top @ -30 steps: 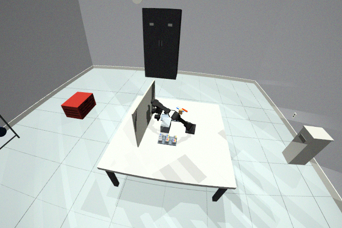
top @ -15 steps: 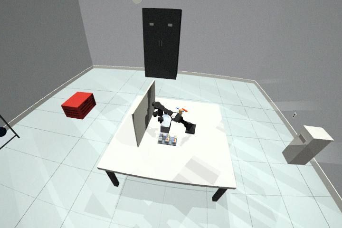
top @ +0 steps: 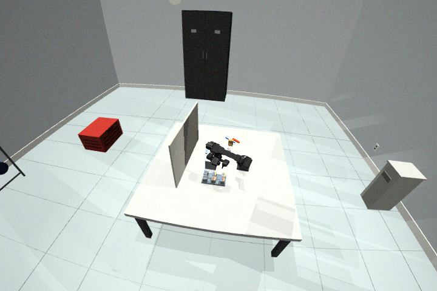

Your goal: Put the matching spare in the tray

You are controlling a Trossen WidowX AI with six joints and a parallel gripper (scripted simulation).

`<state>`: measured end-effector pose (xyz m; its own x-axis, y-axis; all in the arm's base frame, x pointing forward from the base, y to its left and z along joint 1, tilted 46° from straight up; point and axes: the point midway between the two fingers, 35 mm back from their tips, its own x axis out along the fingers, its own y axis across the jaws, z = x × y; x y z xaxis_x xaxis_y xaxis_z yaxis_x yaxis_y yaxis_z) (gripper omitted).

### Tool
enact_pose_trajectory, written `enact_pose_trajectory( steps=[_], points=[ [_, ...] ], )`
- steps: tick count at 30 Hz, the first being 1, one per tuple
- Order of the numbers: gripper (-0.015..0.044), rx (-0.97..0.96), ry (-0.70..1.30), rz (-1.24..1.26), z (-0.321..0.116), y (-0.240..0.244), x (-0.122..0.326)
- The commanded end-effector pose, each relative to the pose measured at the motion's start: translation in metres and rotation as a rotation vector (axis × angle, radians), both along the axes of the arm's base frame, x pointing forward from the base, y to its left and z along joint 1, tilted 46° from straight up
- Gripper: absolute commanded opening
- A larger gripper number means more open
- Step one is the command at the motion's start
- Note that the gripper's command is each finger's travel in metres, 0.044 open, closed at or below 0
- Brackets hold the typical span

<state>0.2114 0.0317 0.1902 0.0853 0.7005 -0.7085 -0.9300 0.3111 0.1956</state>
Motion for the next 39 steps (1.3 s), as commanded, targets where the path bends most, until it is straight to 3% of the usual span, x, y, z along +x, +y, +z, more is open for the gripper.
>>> enact_pose_trajectory(
  steps=[1, 12, 18, 39],
  points=[
    [0.044, -0.018, -0.262, 0.272, -0.008, 0.031, -0.057],
    [0.044, -0.021, -0.295, 0.305, -0.01, 0.034, -0.064],
    [0.03, -0.021, -0.295, 0.305, -0.012, 0.031, -0.058],
    [0.03, -0.031, -0.292, 0.307, -0.024, 0.04, -0.055]
  ],
)
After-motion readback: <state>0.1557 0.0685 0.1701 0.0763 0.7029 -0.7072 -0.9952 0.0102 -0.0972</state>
